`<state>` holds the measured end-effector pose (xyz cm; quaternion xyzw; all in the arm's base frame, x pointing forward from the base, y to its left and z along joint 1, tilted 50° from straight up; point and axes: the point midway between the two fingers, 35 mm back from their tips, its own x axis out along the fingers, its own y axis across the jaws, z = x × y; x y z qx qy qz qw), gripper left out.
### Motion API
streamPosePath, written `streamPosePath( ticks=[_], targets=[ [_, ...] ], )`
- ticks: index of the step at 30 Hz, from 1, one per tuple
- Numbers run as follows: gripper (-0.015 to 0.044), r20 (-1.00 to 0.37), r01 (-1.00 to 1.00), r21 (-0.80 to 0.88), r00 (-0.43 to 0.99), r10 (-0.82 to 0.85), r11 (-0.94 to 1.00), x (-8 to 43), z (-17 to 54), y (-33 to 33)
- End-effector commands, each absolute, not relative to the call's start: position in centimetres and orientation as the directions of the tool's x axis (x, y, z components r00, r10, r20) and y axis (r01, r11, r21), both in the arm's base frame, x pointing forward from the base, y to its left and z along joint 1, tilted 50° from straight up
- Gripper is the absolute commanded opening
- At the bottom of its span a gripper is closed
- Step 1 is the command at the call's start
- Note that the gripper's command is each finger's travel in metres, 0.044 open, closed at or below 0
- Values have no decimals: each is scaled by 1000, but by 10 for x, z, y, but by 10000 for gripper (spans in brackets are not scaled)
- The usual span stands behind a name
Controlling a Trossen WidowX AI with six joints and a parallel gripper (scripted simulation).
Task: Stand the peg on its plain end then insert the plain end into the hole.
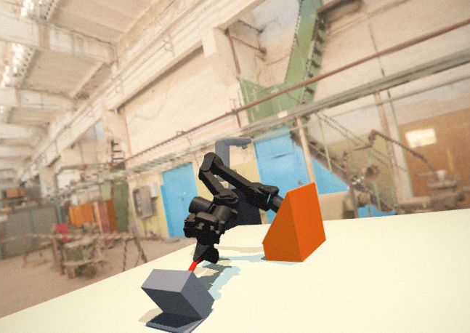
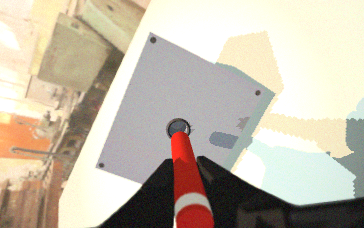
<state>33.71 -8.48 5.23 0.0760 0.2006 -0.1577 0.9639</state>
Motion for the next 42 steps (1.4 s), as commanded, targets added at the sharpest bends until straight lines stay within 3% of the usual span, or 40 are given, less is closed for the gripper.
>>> streamPosePath(
  ticks=[1,42],
  targets=[
    [0,-409,330,81,871,-271,940,343,49,-86],
    [0,-408,335,86,871,-273,938,358,41,-91]
  ],
)
